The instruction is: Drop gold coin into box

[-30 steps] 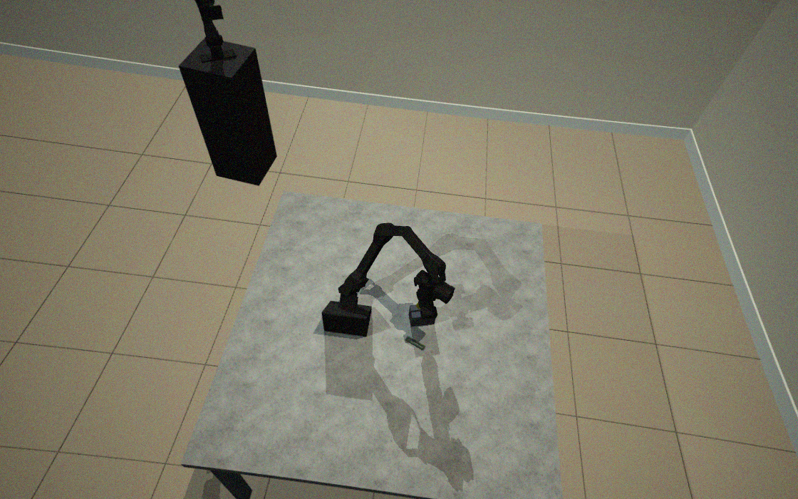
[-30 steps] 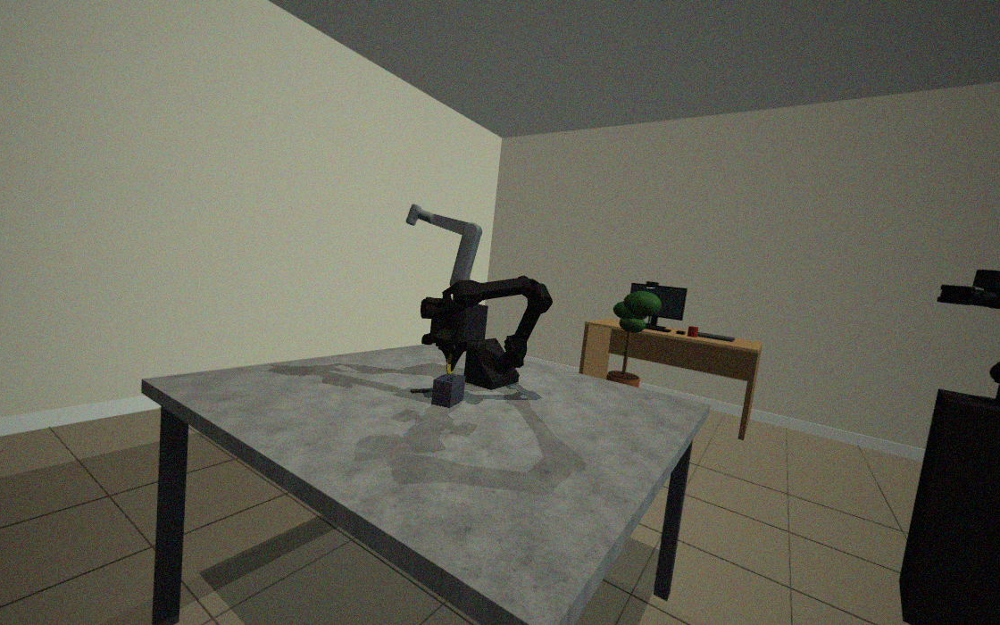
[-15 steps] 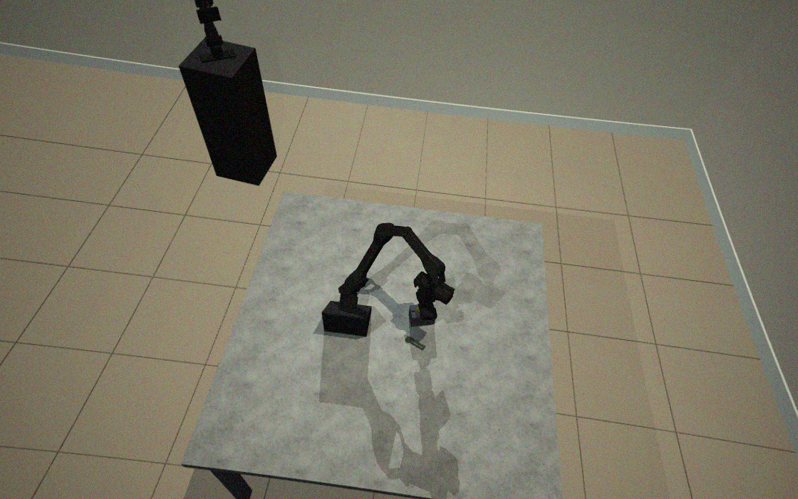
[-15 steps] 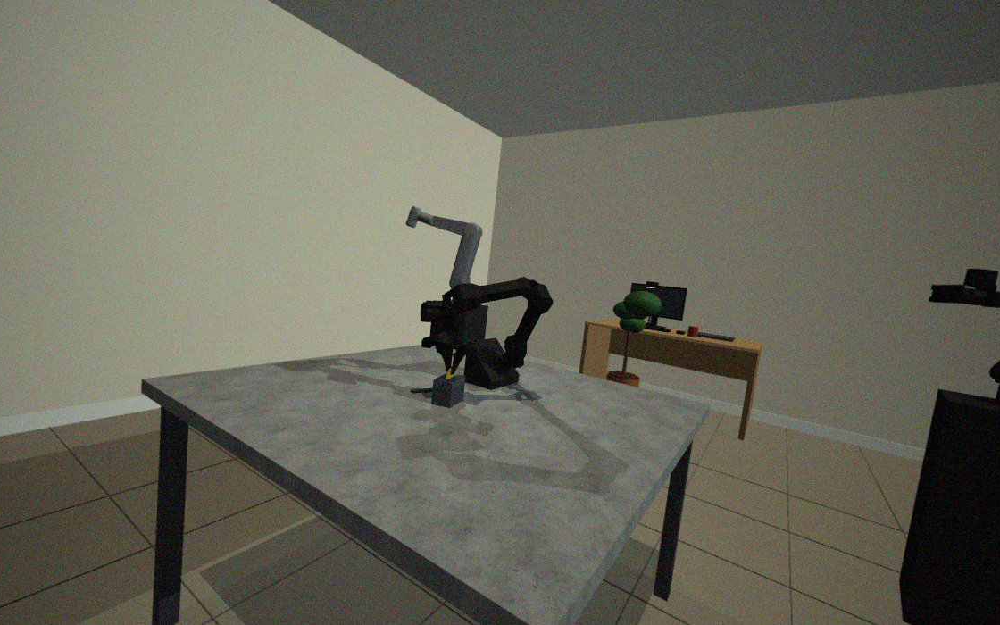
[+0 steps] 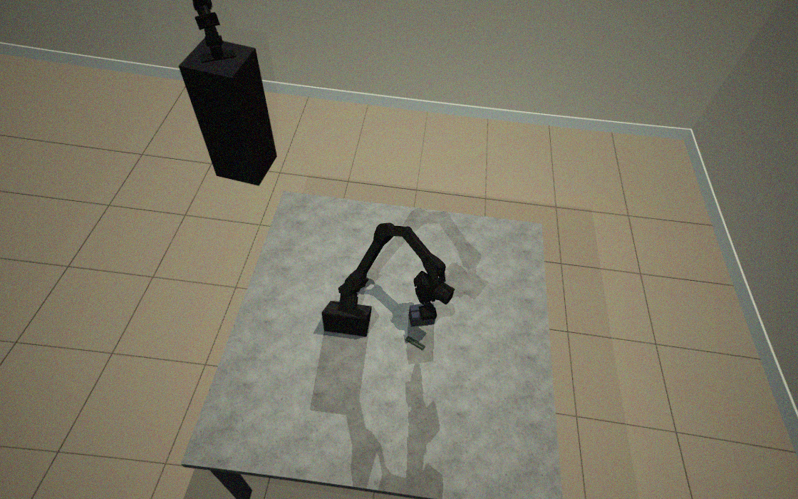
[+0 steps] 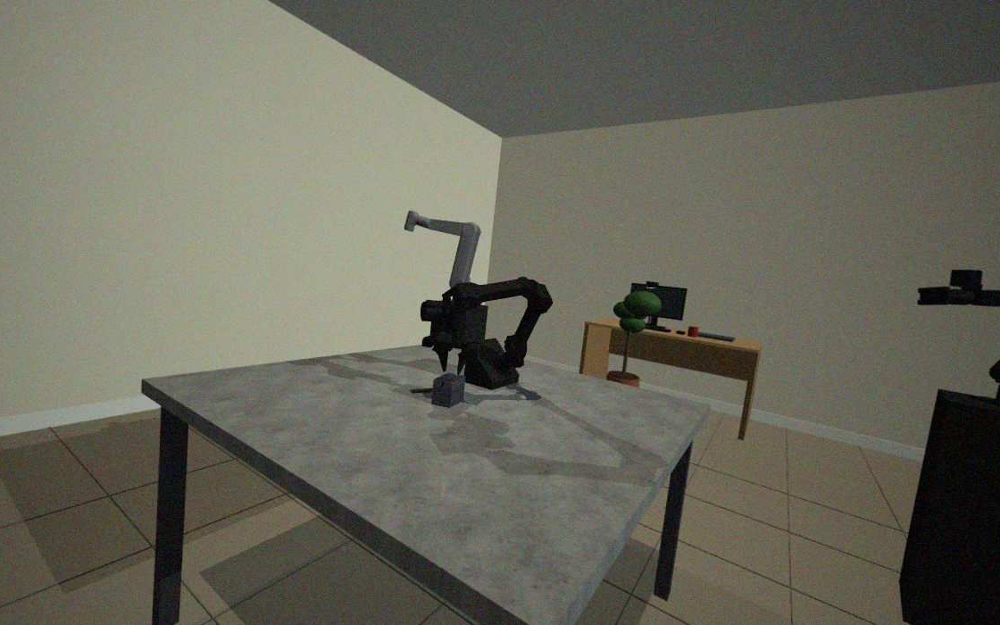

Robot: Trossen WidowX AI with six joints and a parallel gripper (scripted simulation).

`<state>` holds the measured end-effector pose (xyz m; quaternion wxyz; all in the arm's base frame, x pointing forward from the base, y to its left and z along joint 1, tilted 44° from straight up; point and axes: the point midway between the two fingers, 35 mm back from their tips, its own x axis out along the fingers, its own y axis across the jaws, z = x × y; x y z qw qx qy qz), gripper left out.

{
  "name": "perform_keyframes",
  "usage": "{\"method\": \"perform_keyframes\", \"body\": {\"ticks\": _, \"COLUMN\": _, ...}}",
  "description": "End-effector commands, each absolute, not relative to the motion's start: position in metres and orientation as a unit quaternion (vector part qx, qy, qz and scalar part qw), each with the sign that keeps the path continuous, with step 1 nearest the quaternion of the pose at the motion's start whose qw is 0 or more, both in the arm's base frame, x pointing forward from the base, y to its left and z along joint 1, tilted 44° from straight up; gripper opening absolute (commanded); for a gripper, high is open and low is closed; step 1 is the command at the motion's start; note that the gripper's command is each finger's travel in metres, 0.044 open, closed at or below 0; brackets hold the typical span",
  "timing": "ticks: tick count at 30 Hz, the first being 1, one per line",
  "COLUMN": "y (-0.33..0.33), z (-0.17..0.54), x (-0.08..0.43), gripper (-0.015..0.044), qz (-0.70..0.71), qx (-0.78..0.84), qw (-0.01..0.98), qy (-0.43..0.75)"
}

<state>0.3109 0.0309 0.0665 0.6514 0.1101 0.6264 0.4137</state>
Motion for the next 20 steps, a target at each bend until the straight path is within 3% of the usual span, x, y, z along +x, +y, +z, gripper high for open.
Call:
{"method": "perform_keyframes", "body": {"ticks": 1, "y": 0.022, "z": 0.074, "x": 0.313, "gripper": 0.0292, "qz": 0.413, "qx": 0.107, "qw": 0.654, "qy": 0.624}}
{"method": "perform_keyframes", "body": {"ticks": 7, "y": -0.002, "z": 0.102, "x": 0.315, "gripper": 0.0440, "qz": 0.414, "qx": 0.109, "qw": 0.653, "qy": 0.625}}
{"method": "perform_keyframes", "body": {"ticks": 20, "y": -0.008, "z": 0.109, "x": 0.315, "gripper": 0.0440, "qz": 0.414, "qx": 0.110, "qw": 0.652, "qy": 0.626}}
